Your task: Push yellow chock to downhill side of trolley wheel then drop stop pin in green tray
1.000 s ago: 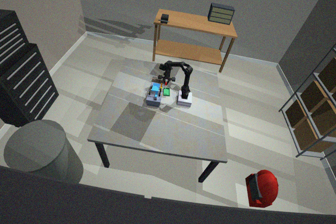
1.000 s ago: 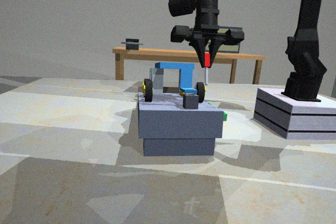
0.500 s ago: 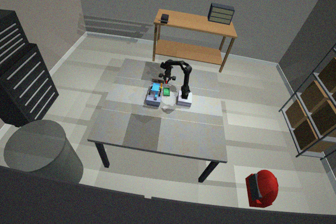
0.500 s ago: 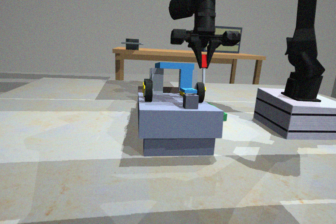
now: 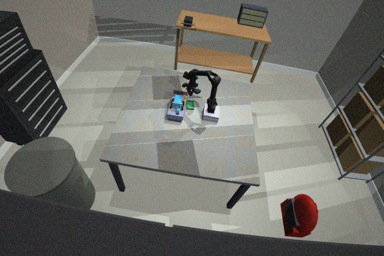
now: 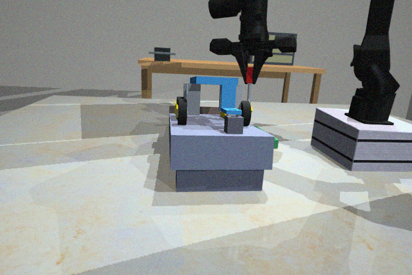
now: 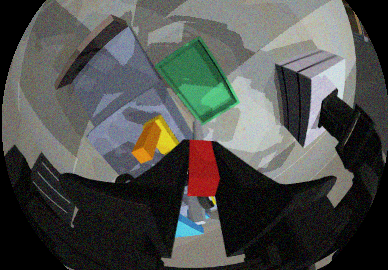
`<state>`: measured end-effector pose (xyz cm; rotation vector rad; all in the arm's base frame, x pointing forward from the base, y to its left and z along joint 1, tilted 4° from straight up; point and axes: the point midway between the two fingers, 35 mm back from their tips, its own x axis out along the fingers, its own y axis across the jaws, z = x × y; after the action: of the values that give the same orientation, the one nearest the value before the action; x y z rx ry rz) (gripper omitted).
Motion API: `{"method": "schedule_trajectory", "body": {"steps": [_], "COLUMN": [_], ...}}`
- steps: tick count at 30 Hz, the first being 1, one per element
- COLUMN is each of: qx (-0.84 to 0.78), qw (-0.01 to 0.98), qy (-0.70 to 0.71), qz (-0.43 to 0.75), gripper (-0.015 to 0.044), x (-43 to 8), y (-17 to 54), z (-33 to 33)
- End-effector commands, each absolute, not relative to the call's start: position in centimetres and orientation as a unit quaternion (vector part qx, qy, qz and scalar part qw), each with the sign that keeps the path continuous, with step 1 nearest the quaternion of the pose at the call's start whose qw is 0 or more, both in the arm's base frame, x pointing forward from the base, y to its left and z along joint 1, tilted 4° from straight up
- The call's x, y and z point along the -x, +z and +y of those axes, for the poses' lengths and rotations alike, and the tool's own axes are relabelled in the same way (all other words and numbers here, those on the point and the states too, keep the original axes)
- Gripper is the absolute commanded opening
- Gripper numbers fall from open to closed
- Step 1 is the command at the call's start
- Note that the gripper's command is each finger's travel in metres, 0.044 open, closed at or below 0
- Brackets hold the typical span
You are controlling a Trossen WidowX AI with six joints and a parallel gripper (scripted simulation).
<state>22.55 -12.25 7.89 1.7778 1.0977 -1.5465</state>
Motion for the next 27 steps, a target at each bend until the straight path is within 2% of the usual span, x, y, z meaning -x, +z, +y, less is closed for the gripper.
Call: {"method": "schedule_trajectory", "body": {"steps": [1, 27], "qx": [-0.667, -0.704], "qw": [0.241, 0.027], "qy": [-0.6, -0.706], "qz": [0.37, 0.064], "gripper": [0.0, 0.0], "x": [-22.51, -22.64], "y": [7.83, 7.97], "z": [-12.13, -11.61]}}
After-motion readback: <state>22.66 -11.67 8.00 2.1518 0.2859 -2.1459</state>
